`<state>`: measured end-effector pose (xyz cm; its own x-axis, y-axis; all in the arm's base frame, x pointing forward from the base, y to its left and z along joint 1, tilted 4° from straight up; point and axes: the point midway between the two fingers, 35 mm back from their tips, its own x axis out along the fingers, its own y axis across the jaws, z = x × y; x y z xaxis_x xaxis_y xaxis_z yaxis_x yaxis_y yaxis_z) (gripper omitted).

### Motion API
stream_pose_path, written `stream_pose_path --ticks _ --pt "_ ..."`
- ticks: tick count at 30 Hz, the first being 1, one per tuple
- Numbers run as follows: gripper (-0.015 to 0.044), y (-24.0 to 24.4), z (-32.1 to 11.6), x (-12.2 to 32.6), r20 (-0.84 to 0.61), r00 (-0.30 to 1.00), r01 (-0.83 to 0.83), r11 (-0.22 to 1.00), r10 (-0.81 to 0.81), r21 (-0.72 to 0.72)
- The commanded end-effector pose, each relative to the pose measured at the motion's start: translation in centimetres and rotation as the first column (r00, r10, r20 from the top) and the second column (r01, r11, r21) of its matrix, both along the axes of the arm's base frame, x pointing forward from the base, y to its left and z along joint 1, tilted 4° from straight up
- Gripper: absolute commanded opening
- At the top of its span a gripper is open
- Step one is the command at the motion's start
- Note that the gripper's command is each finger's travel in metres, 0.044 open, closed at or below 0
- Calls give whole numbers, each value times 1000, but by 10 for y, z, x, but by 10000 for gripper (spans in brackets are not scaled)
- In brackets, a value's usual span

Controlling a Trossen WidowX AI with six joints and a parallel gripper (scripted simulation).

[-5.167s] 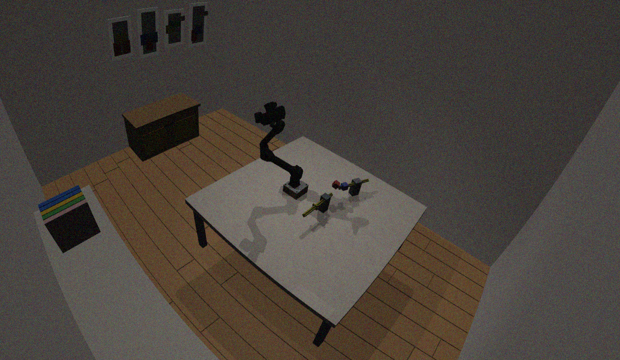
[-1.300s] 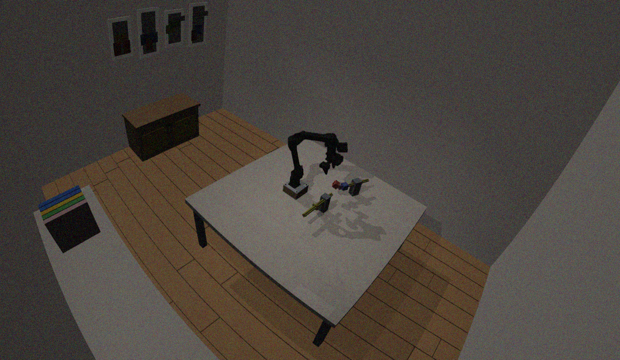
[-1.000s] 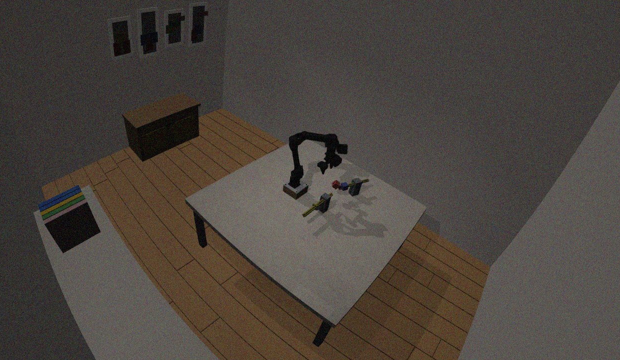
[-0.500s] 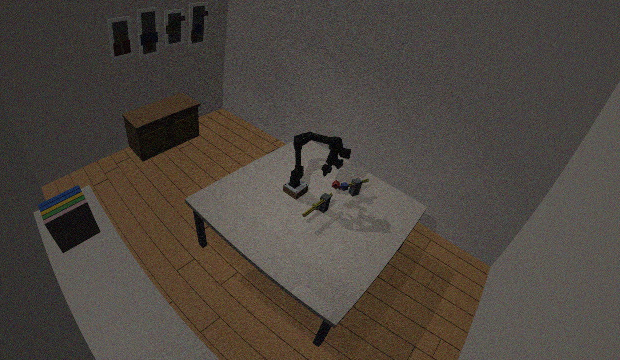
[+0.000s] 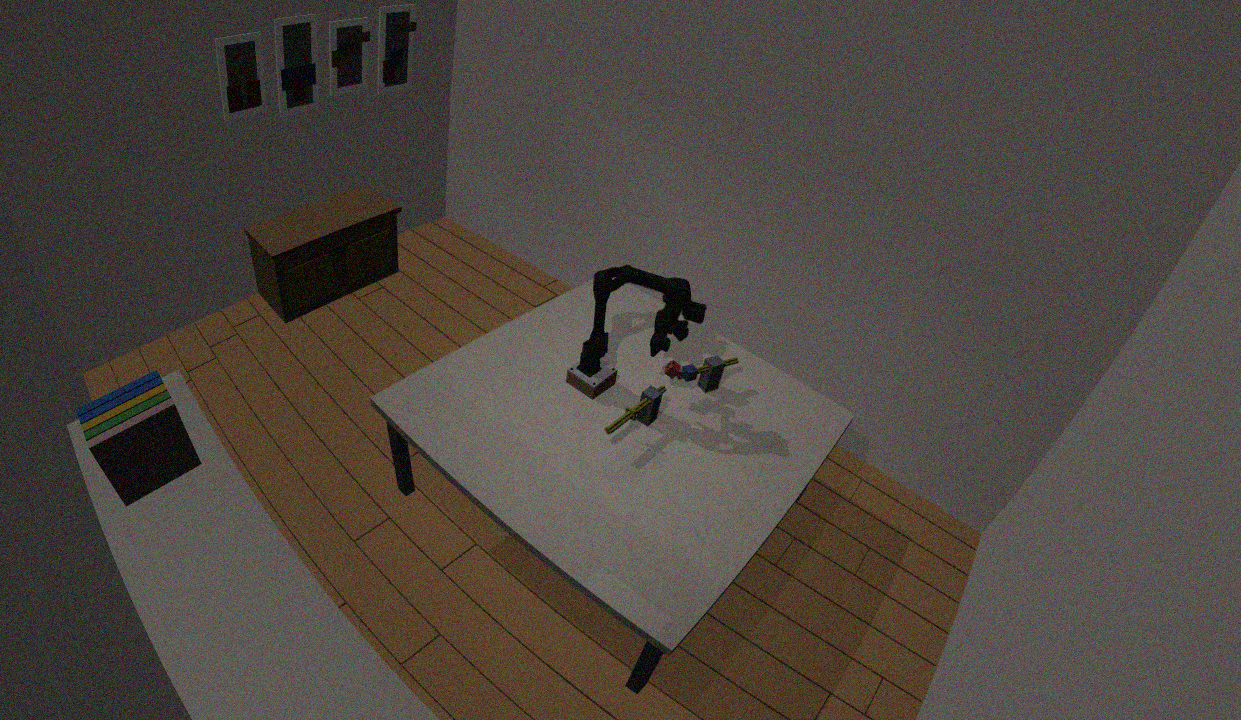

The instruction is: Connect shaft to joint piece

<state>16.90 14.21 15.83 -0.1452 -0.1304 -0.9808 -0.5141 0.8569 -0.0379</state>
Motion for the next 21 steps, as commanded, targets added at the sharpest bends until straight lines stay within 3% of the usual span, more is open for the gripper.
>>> stream_pose_path --ticks 1,15,21 --pt "440 0 -15 1 -10 1000 -9 1000 9 -6" --pt "440 -3 -74 1 -10 1000 -17 1000 17 -26" --pt "440 -1 -76 5 -10 1000 -18 999 17 -27"
